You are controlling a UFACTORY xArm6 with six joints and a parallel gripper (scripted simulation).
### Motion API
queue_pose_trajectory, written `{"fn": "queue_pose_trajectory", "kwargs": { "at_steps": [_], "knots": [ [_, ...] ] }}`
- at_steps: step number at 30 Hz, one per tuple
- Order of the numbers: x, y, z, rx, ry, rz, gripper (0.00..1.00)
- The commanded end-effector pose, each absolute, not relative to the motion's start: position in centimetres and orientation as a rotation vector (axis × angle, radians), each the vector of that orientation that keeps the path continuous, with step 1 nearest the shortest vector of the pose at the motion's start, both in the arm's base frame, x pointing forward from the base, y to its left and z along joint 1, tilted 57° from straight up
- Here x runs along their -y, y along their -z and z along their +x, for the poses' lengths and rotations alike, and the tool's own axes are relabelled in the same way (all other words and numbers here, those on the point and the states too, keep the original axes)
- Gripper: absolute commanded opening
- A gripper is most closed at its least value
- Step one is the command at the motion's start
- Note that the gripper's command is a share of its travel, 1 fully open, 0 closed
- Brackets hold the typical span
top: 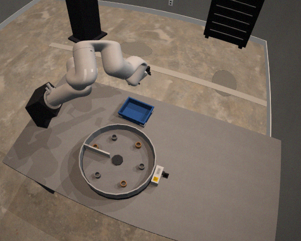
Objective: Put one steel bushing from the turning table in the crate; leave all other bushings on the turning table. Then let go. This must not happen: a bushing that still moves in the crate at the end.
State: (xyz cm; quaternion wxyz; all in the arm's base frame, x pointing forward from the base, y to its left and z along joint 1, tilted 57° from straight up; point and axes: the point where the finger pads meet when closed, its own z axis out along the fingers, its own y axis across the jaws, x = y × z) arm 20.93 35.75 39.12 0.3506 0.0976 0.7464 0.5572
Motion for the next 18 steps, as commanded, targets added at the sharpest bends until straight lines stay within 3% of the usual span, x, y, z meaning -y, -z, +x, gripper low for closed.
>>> {"fn": "queue_pose_trajectory", "kwargs": {
  "at_steps": [1,18],
  "knots": [
    [-34.5,-39.2,21.0,-1.954,-1.455,0.234,1.0],
    [-29.1,-37.7,21.9,-2.029,-1.35,0.264,1.0]
  ]
}}
